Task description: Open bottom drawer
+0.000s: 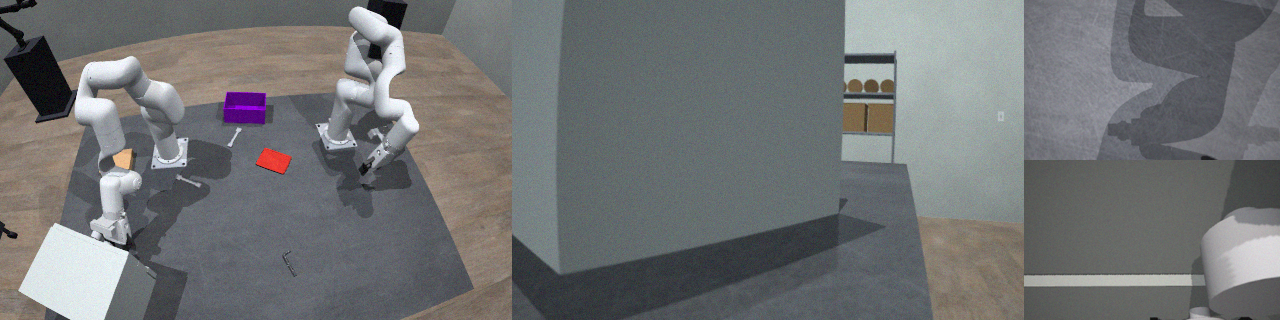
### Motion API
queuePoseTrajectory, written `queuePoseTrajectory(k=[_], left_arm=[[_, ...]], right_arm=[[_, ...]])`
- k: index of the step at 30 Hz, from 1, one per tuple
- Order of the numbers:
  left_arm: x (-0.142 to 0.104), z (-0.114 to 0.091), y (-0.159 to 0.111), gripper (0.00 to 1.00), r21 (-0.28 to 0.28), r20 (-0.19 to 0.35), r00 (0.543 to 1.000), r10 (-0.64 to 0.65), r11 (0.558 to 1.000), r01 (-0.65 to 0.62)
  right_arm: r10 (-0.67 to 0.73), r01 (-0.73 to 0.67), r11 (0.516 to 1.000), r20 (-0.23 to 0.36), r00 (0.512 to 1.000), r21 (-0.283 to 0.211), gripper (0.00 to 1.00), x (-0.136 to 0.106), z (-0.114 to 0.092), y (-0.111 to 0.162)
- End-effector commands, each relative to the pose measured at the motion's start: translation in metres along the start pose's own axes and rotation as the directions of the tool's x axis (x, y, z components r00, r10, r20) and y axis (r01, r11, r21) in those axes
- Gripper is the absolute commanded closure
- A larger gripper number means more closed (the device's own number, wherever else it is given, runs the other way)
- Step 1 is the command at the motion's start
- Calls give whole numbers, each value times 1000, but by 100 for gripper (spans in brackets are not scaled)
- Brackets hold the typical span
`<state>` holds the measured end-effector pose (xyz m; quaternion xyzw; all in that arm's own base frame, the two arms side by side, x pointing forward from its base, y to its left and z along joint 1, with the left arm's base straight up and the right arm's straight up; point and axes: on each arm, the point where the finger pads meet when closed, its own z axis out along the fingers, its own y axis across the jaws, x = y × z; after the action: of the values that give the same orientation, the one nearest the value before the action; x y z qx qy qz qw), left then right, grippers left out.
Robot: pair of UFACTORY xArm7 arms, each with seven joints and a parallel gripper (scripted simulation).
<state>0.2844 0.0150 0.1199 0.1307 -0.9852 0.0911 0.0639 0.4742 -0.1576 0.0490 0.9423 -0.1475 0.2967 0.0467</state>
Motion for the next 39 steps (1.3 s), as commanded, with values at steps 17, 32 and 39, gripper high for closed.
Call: queuePoseTrajectory(k=[17, 32, 39], left_arm=[[-1, -1, 0, 0, 0, 3, 1000, 0, 1000, 0], [-1, -1, 0, 0, 0, 3, 1000, 0, 1000, 0], [-1, -1, 0, 0, 0, 3, 1000, 0, 1000, 0]], right_arm=[[0, 0, 1000, -4, 1000, 0, 100, 2, -1, 0], [0, 0, 1000, -4, 1000, 0, 100, 2, -1, 0], [0, 0, 1000, -4, 1000, 0, 100, 2, -1, 0]])
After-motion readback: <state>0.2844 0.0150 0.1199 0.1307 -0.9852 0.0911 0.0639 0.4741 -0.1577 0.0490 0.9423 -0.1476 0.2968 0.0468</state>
